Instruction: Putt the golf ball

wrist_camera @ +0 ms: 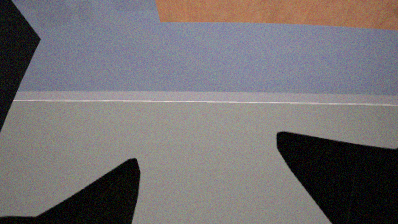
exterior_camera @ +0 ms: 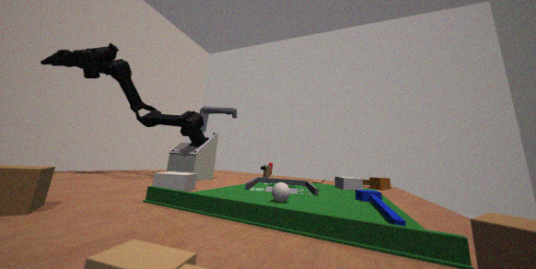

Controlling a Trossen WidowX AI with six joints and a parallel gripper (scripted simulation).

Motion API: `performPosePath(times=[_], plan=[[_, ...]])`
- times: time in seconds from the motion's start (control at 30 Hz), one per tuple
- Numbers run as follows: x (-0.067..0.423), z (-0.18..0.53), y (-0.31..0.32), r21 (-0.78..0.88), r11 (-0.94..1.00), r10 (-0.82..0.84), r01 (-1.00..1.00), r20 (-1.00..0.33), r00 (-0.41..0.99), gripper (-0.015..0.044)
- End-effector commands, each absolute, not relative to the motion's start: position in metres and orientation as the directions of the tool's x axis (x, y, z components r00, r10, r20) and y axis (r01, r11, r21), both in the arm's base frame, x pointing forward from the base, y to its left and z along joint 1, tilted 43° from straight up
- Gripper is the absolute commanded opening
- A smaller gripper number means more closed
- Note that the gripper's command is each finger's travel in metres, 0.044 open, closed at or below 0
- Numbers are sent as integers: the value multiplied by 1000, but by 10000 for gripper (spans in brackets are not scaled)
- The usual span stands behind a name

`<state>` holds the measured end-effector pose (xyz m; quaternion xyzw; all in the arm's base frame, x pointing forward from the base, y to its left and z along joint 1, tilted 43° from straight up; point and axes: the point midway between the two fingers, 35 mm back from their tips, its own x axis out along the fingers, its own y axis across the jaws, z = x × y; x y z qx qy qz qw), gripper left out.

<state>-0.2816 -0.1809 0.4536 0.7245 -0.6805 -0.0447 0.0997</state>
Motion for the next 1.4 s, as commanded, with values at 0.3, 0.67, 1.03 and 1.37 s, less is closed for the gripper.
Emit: performPosePath(times=[0.3,0.67,1.03,1.37], plan=[[-193,524,-177,597,34,-973,-801,202,109,440],[-20,585,-152,903,204,-866,-378,347,360,440],[122,585,-96,885,465,-718,9,371,590,440],[254,533,-7,590,767,-489,254,280,826,440]])
